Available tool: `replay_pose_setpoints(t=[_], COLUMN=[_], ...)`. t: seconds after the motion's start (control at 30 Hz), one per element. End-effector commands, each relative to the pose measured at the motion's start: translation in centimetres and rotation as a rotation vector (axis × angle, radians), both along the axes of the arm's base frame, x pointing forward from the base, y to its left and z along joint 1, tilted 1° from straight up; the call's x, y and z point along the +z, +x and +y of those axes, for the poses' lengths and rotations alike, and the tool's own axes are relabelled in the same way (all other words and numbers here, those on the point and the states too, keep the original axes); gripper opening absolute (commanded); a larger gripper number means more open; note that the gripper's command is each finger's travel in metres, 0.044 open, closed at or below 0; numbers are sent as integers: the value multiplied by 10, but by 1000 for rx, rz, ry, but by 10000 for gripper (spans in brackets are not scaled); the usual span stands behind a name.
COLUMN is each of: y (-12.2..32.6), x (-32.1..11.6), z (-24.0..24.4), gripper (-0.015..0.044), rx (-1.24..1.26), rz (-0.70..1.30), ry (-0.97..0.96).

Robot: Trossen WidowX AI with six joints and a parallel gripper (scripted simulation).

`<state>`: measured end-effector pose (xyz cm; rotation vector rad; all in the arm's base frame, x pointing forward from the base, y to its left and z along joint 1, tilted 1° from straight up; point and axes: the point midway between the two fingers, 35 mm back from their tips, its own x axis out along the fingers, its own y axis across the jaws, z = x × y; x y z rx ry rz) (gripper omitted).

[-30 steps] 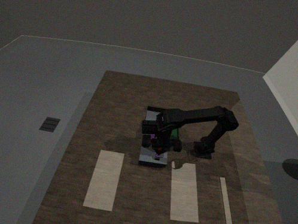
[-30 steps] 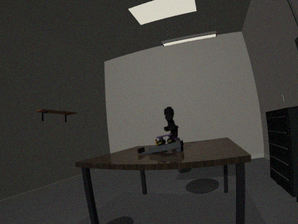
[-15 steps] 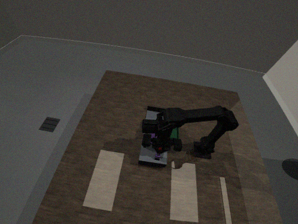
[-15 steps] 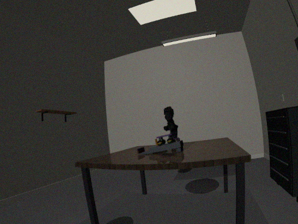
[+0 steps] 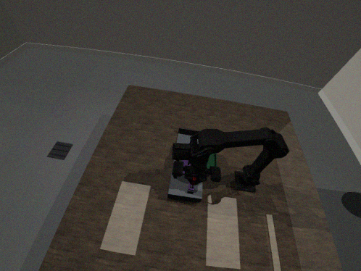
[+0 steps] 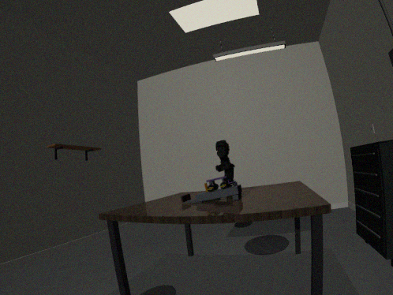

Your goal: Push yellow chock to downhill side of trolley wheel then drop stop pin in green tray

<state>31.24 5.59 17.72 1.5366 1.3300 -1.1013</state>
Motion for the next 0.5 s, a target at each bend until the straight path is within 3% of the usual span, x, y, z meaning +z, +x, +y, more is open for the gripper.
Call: replay_pose_setpoints(t=[0.0, 0.47], y=[0, -1], x=[6, 11], z=[0, -2], gripper=[0, 0], rx=[3, 3], rz=[-10, -10], ry=[2, 2])
